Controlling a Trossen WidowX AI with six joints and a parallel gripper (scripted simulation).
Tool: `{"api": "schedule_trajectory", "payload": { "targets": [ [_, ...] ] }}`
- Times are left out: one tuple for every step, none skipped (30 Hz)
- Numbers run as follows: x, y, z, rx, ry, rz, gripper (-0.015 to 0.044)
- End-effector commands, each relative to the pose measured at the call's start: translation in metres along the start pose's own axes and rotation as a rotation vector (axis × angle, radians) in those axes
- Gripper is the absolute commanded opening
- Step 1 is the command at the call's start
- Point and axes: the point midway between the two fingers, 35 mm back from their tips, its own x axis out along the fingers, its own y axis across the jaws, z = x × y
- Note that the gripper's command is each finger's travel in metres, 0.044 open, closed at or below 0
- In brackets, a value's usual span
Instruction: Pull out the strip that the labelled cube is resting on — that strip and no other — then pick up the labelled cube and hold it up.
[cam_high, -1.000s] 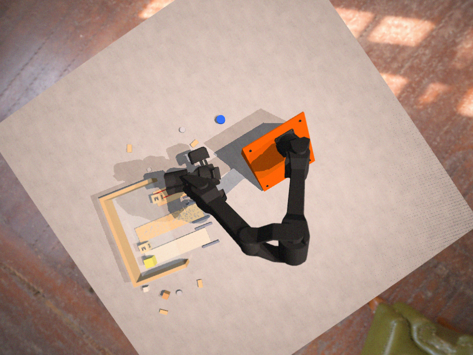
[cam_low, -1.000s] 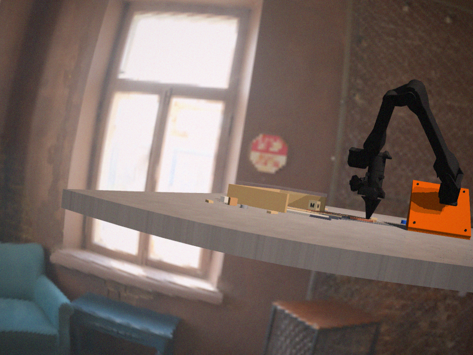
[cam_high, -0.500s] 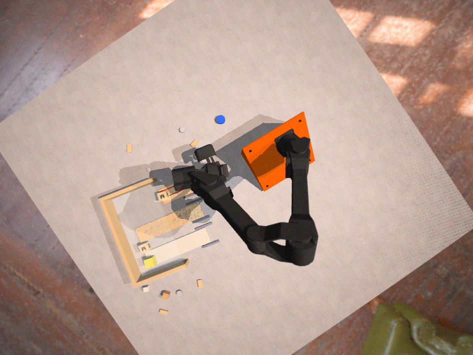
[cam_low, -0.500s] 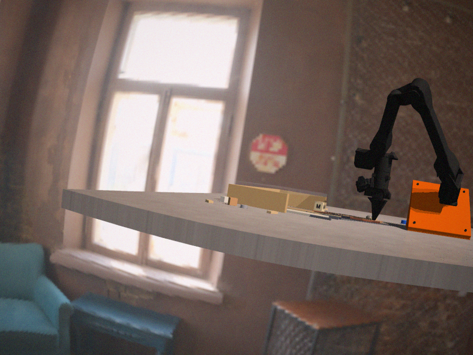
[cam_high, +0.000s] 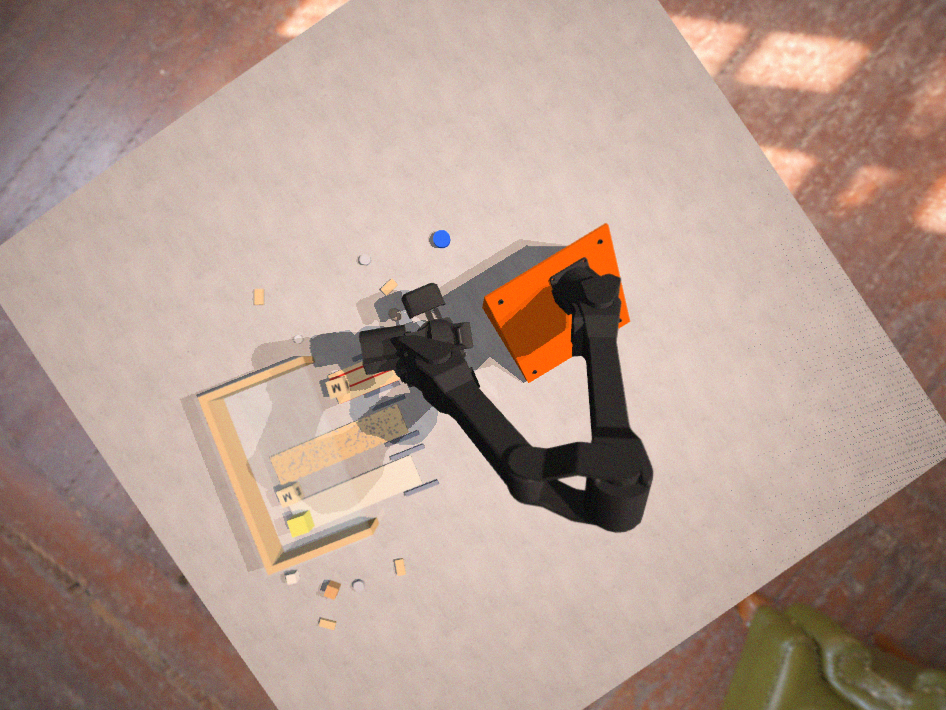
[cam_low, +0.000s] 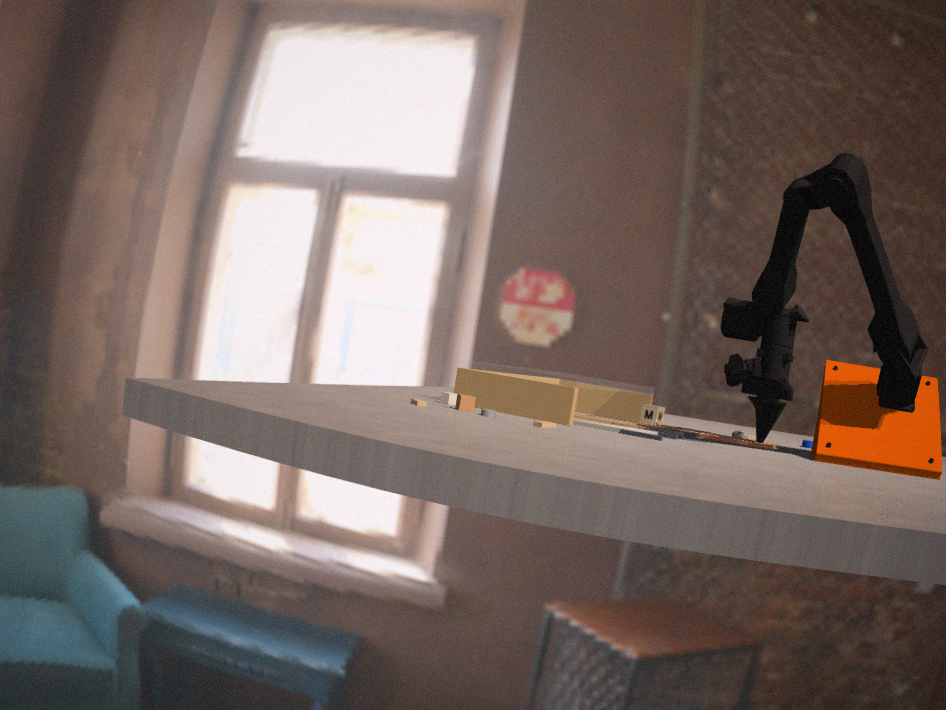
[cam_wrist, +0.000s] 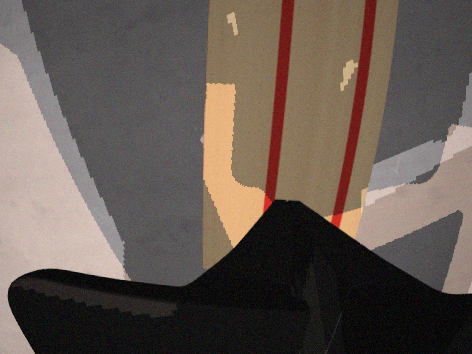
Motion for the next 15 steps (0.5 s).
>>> {"api": "schedule_trajectory", "payload": {
  "targets": [
    [0.004, 0.0, -0.013, 0.004, 0.025, -0.002, 0.0],
    [0.004, 0.0, -0.014, 0.004, 0.025, -0.002, 0.0],
    [0.004, 0.0, -0.016, 0.005, 0.025, -0.002, 0.0],
    [0.004, 0.0, -0.017, 0.005, 0.025, -0.002, 0.0],
    [0.004, 0.0, -0.019, 0.005, 0.025, -0.002, 0.0],
    [0.004, 0.0, -0.02, 0.005, 0.026, -0.002, 0.0],
    [0.004, 0.0, -0.022, 0.005, 0.026, -0.002, 0.0],
    [0.004, 0.0, -0.023, 0.005, 0.026, -0.002, 0.0],
    [0.004, 0.0, -0.025, 0.005, 0.026, -0.002, 0.0],
    [0.004, 0.0, -0.026, 0.005, 0.026, -0.002, 0.0],
    [0.004, 0.0, -0.027, 0.005, 0.026, -0.002, 0.0],
    [0.004, 0.0, -0.027, 0.005, 0.026, -0.002, 0.0],
    [0.004, 0.0, -0.027, 0.005, 0.026, -0.002, 0.0],
    [0.004, 0.0, -0.027, 0.005, 0.026, -0.002, 0.0],
    [0.004, 0.0, -0.027, 0.005, 0.026, -0.002, 0.0]
  ]
}}
